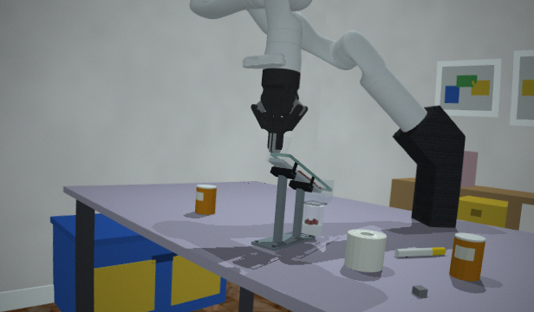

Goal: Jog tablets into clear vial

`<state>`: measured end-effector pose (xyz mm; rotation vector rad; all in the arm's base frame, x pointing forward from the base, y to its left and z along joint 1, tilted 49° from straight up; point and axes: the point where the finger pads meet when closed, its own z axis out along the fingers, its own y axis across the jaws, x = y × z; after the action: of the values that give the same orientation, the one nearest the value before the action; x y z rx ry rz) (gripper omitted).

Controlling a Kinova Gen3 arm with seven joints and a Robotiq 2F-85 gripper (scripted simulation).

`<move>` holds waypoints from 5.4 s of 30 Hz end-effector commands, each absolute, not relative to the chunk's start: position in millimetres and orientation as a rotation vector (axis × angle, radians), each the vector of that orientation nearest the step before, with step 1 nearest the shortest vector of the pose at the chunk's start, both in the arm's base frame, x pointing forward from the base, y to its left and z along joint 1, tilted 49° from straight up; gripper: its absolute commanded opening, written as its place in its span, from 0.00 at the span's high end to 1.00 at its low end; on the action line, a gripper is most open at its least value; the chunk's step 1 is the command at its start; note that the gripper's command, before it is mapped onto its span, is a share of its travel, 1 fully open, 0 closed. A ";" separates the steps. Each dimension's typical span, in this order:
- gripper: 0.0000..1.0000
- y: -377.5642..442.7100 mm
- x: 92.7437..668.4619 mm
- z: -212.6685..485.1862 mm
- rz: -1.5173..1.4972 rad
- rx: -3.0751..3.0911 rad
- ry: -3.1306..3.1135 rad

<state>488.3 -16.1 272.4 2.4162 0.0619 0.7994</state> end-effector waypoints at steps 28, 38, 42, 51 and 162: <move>1.00 -11.7 496.5 284.1 0.771 2.420 0.052; 1.00 -22.5 482.1 264.4 0.771 2.420 0.052; 1.00 -23.1 481.3 263.3 0.771 2.420 0.052; 1.00 -9.7 499.2 287.7 0.771 2.420 0.052; 1.00 -6.2 503.9 294.1 0.771 2.420 0.052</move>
<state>503.8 -7.4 293.5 2.4197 0.0508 0.7685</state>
